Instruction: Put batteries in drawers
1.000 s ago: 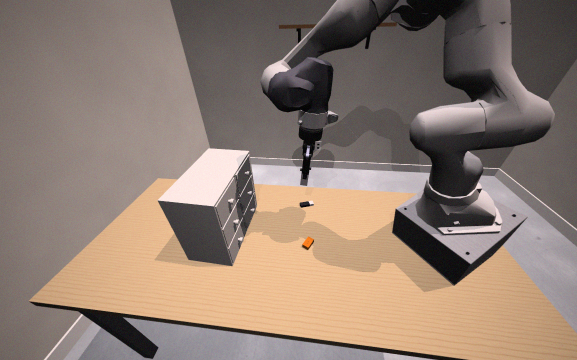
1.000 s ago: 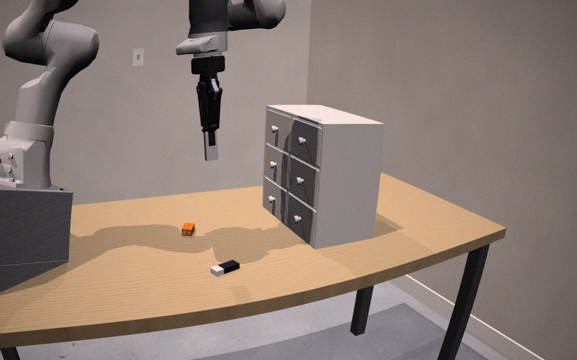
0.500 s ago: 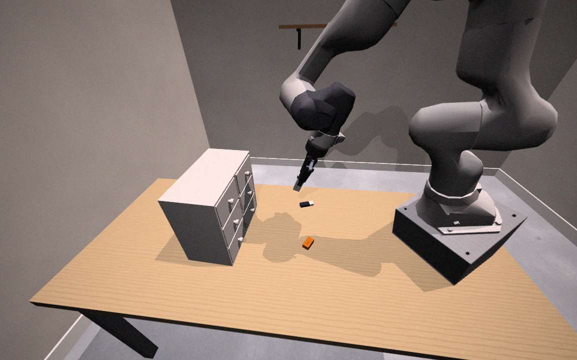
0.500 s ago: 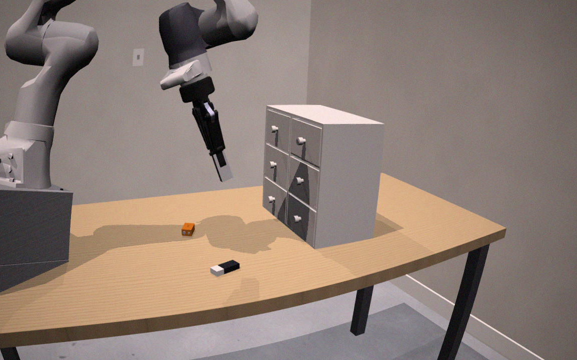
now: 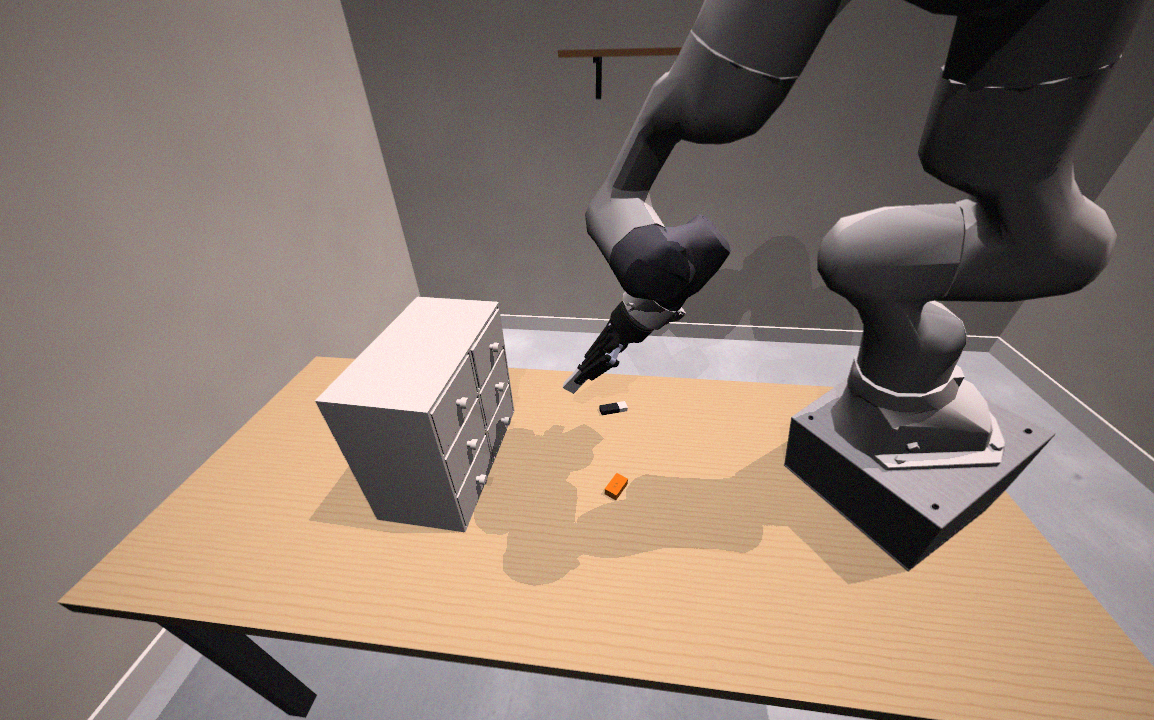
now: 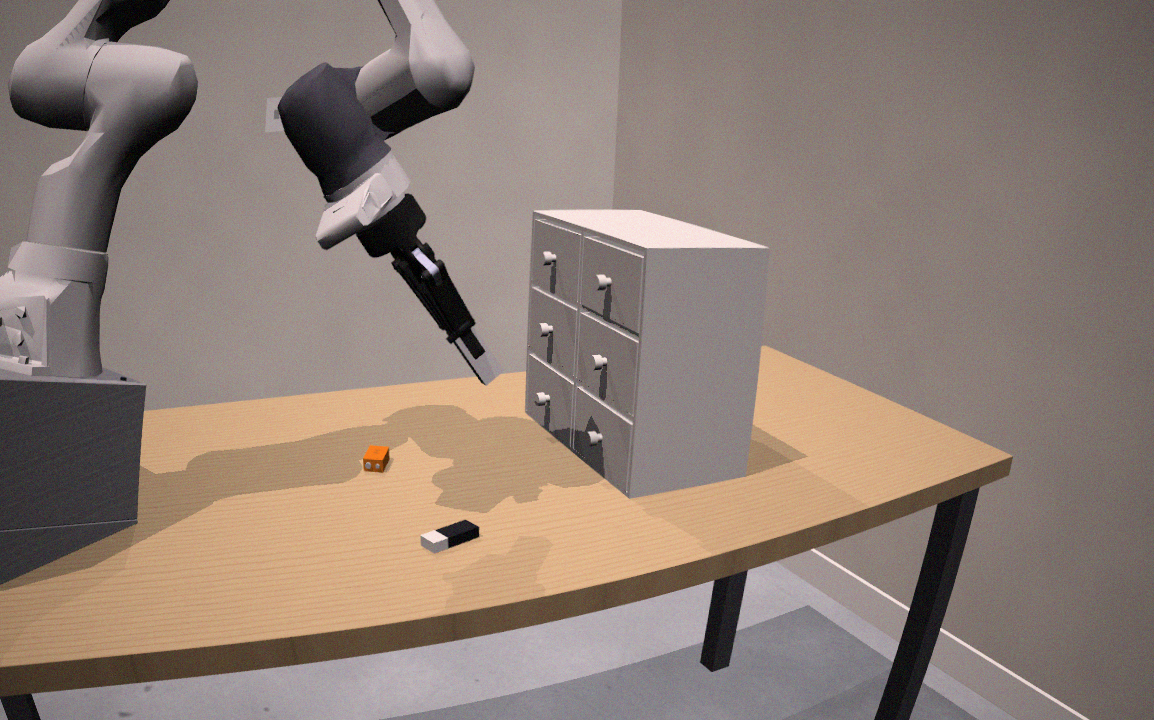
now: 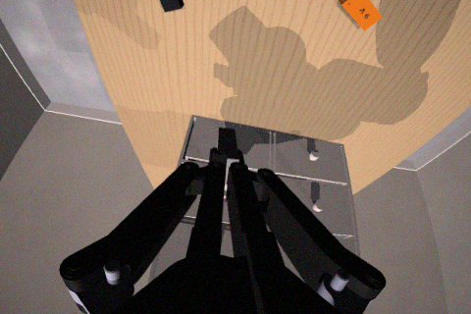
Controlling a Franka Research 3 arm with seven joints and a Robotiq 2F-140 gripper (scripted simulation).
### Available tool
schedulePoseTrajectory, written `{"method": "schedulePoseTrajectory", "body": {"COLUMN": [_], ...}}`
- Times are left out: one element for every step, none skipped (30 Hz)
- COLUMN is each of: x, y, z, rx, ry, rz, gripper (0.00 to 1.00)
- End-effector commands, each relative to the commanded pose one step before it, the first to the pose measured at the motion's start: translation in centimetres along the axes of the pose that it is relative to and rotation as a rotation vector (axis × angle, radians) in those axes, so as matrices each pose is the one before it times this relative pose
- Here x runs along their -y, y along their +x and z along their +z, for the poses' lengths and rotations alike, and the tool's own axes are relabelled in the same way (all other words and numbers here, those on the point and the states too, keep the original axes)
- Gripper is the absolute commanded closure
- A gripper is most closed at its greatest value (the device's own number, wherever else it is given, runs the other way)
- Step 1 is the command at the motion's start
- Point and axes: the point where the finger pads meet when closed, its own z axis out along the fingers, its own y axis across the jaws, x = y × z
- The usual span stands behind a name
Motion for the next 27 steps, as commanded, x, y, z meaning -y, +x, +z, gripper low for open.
{"method": "schedulePoseTrajectory", "body": {"x": [-1.408,0.000,0.000,-0.019,-0.012,0.002,0.013,0.017,-0.019,-0.009,-0.002,0.002,0.005,0.006,0.006,0.005,0.004,0.003,0.000,0.000,0.001,0.001,0.000,0.000,0.000,0.000,0.000], "y": [-1.975,0.000,0.000,-0.025,-0.044,-0.012,0.013,0.024,-0.036,-0.019,-0.008,0.000,0.004,0.006,0.007,0.006,0.005,0.003,0.000,0.000,0.002,0.001,0.000,0.000,0.000,0.000,0.000], "z": [1.116,0.000,0.000,0.205,0.206,0.191,0.174,0.160,0.171,0.150,0.129,0.109,0.089,0.072,0.055,0.041,0.028,0.018,0.000,0.000,0.009,0.004,0.001,0.000,0.000,0.000,0.000], "rx": [0.09010,0.00000,0.00000,0.01092,0.01172,0.01042,0.00921,0.00831,0.00951,0.00826,0.00707,0.00595,0.00490,0.00393,0.00304,0.00225,0.00155,0.00097,0.00000,0.00000,0.00052,0.00020,0.00003,0.00000,0.00000,0.00000,0.00000], "ry": [-0.04708,0.00000,0.00000,-0.00024,-0.00004,0.00000,0.00004,0.00004,-0.00015,-0.00007,-0.00002,0.00002,0.00004,0.00005,0.00005,0.00004,0.00003,0.00002,0.00000,0.00000,0.00001,0.00000,0.00000,0.00000,0.00000,0.00000,0.00000], "rz": [0.06749,0.00000,0.00000,0.00020,-0.00002,0.00000,0.00002,0.00004,0.00005,0.00002,0.00000,-0.00001,-0.00001,-0.00002,-0.00002,-0.00001,-0.00001,-0.00001,0.00000,0.00000,0.00000,0.00000,0.00000,0.00000,0.00000,0.00000,0.00000], "gripper": [1.00,1.00,1.00,1.00,1.00,1.00,1.00,1.00,1.00,1.00,1.00,1.00,1.00,1.00,1.00,1.00,1.00,1.00,1.00,1.00,1.00,1.00,1.00,0.80,0.80,0.80,0.80]}}
